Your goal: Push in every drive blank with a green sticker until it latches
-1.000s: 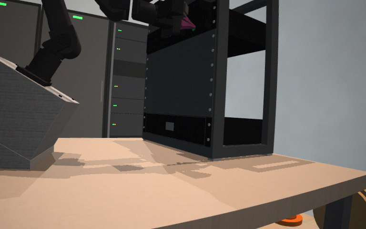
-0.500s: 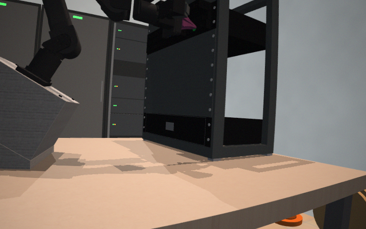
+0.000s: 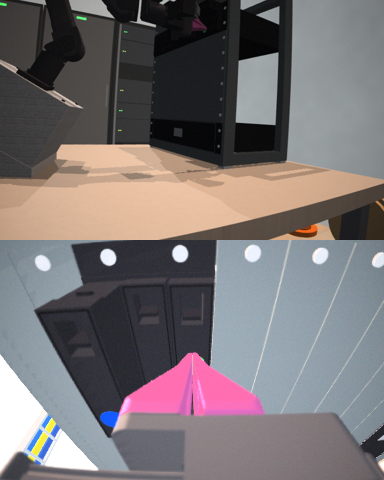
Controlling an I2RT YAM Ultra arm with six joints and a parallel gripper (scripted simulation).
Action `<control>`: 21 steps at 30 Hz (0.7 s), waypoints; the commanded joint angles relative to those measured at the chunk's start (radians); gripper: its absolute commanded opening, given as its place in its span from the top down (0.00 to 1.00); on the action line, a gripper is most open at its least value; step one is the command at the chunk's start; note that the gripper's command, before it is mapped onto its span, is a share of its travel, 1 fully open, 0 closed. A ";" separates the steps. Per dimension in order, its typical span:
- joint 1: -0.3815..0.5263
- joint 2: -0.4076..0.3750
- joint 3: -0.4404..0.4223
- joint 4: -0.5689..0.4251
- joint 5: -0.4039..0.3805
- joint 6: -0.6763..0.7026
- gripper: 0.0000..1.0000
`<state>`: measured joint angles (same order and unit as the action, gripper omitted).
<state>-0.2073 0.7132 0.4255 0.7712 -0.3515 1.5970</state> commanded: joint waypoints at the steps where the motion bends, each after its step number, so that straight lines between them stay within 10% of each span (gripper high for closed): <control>1: 0.002 0.017 0.035 0.005 0.037 -0.015 1.00; 21: 0.003 0.035 0.046 0.012 0.039 -0.016 1.00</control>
<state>-0.2050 0.7284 0.4332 0.7792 -0.3527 1.5959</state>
